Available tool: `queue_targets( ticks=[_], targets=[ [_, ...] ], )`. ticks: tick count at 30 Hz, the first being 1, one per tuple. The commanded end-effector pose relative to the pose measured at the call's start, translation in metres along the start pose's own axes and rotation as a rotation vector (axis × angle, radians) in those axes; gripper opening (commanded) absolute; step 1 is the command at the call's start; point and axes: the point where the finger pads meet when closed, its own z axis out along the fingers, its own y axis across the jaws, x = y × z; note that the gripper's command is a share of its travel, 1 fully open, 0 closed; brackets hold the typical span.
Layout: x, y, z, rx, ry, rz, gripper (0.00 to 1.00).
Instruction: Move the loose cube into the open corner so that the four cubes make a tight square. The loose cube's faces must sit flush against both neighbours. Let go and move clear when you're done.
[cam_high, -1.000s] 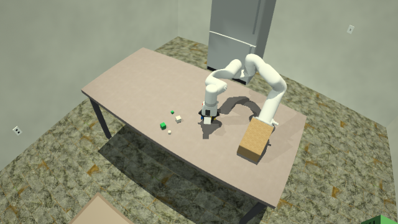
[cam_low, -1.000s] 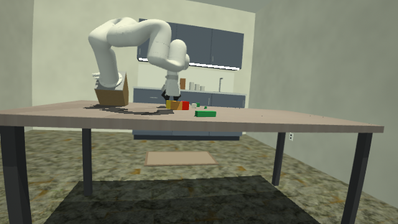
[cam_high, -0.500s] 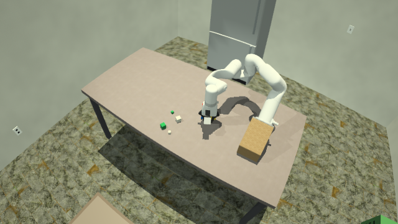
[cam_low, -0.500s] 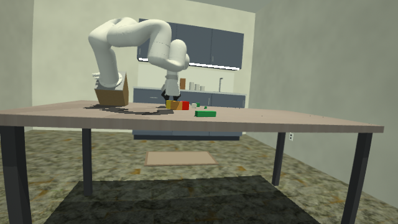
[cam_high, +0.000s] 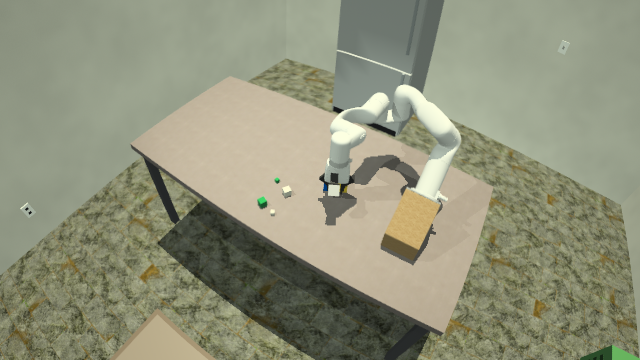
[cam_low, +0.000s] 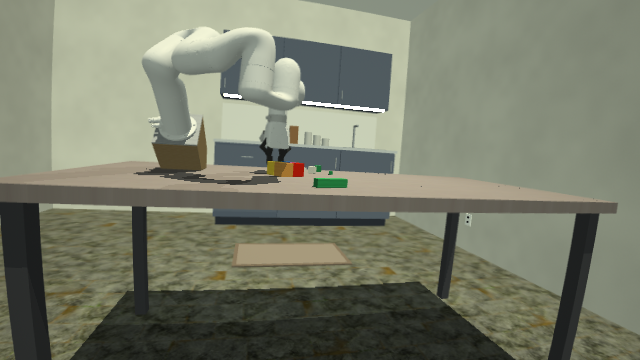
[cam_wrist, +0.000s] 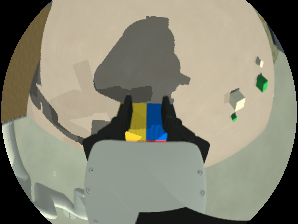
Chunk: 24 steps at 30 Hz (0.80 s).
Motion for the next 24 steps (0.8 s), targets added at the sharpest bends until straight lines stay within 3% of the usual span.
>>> queue_targets(
  ticks=[1, 14, 24],
  targets=[
    [0.0, 0.001, -0.011, -0.003, 0.001, 0.0, 0.49],
    [0.0, 0.001, -0.05, -0.003, 0.001, 0.0, 0.49],
    [0.0, 0.001, -0.069, -0.003, 0.001, 0.0, 0.49]
  ],
)
